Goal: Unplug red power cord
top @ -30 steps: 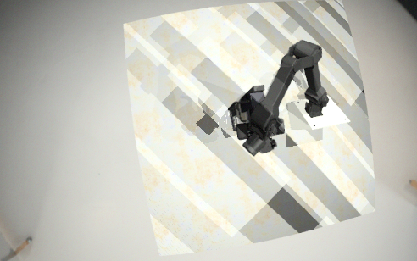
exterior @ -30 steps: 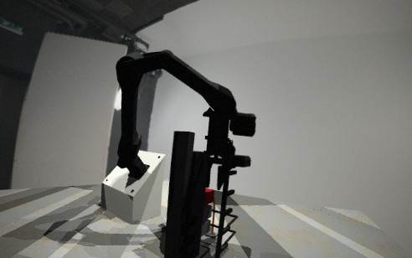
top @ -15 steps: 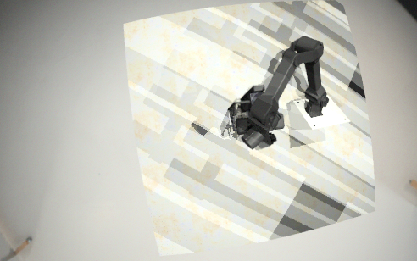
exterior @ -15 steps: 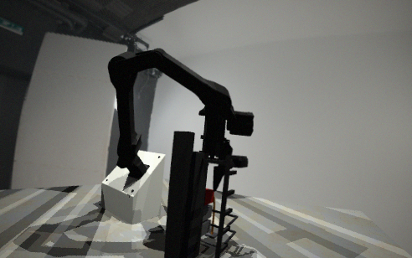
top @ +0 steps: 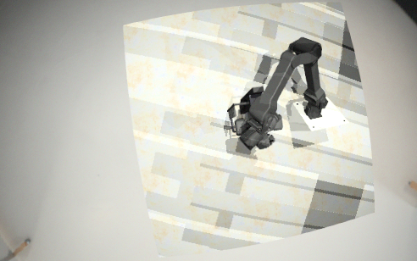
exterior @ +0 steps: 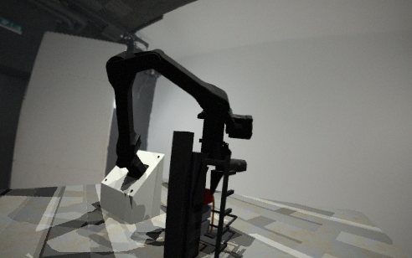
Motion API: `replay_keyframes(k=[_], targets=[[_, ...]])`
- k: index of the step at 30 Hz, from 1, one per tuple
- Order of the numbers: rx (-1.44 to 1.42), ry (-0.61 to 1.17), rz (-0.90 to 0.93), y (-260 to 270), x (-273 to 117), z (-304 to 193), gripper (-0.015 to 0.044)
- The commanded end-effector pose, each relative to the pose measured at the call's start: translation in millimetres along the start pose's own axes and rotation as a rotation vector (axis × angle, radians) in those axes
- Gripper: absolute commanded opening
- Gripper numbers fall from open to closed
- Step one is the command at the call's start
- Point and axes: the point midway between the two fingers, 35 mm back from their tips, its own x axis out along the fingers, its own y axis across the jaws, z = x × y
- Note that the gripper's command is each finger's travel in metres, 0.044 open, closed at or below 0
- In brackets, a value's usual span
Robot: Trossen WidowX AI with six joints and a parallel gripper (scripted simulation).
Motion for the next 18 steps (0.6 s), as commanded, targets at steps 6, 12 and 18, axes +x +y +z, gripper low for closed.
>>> replay_keyframes(k=[6,12,18], targets=[[0.003,0.000,-0.002,-1,0,0,0.0035],[0.003,0.000,-0.002,-1,0,3,0.0000],[0.002,-0.001,-0.002,-2,-1,12,0.0000]])
